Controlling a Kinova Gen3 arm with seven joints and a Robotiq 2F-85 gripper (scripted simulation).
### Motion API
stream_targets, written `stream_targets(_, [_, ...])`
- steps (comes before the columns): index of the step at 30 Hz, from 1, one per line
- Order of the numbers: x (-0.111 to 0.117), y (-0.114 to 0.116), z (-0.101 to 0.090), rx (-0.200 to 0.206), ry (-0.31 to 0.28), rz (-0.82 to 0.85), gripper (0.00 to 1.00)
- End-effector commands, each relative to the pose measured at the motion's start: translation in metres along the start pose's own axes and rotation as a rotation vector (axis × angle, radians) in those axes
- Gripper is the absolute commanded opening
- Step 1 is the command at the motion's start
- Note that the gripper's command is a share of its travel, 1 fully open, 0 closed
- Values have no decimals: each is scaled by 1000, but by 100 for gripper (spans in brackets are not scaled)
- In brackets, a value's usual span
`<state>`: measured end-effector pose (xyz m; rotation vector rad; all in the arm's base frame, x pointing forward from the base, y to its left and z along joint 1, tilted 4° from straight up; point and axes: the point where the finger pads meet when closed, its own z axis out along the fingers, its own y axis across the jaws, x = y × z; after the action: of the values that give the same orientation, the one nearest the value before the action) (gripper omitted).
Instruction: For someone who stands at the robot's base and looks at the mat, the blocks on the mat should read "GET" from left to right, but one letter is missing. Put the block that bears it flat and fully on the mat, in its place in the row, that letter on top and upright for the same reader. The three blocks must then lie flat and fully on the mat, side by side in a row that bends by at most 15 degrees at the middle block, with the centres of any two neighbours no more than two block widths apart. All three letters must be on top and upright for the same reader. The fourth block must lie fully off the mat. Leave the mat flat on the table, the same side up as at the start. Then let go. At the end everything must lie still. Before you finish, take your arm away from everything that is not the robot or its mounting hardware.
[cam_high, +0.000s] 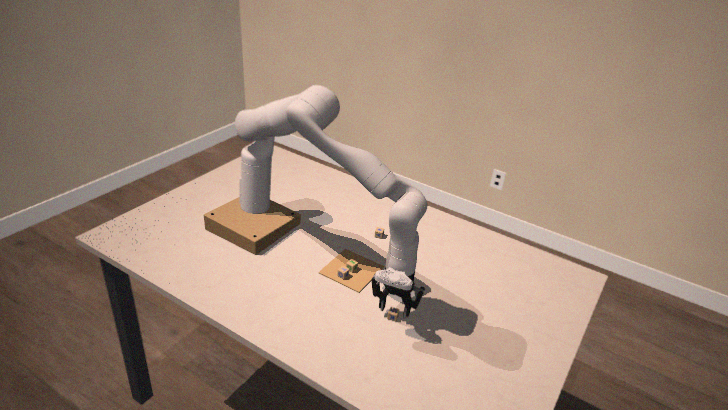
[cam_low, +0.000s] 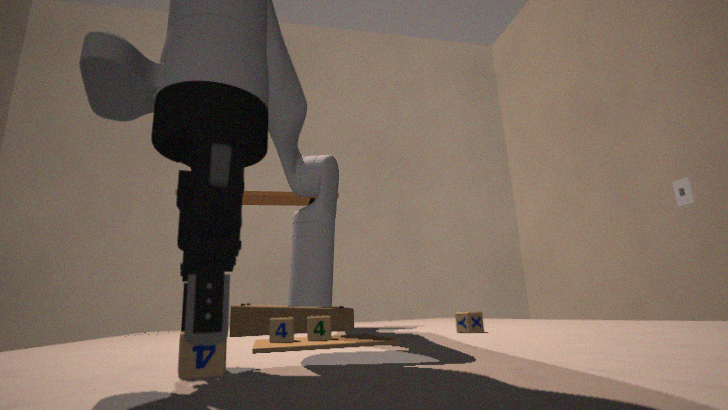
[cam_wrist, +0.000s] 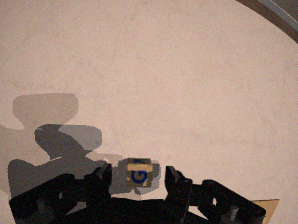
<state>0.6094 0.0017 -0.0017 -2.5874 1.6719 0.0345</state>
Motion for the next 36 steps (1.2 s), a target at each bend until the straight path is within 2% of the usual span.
stream_targets(1, [-1,1,9,-3,2,0,62])
stream_targets(8, [-1,1,14,-3,2,0,62])
stream_targets(36, [-1,1,15,-3,2,0,62])
